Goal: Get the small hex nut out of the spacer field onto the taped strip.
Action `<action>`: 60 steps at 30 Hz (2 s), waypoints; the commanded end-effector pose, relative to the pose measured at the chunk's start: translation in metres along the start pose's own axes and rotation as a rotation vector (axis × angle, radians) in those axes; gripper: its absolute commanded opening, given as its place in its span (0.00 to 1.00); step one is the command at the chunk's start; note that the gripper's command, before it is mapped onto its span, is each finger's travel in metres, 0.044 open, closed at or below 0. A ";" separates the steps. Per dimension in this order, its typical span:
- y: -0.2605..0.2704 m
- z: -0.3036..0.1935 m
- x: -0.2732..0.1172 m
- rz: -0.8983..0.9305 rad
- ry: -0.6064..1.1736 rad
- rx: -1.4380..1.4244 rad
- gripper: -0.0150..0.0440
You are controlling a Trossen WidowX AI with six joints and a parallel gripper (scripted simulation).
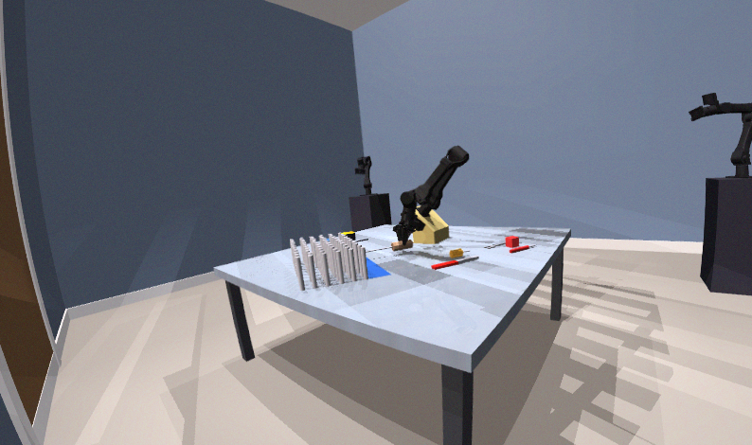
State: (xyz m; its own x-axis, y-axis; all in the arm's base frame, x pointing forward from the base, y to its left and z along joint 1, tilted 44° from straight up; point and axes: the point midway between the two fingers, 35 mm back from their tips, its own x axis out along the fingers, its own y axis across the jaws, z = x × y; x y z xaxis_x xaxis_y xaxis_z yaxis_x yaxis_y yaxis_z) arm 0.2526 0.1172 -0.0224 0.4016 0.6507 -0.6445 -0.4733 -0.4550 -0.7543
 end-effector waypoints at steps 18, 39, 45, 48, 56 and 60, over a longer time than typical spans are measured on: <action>-0.001 -0.011 0.005 -0.003 0.011 0.003 0.25; -0.002 -0.023 0.010 -0.004 0.011 0.000 0.25; -0.002 -0.026 0.012 -0.005 0.011 -0.001 0.25; -0.002 -0.028 0.012 -0.005 0.011 -0.001 0.25; -0.002 -0.032 0.014 -0.005 0.012 -0.001 0.25; -0.002 -0.034 0.015 -0.005 0.012 -0.002 0.25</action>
State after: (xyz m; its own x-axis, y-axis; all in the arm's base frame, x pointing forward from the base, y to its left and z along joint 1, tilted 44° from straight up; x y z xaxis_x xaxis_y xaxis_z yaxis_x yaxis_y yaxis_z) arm 0.2819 0.1090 -0.0358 0.4061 0.6454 -0.6470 -0.4790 -0.4526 -0.7521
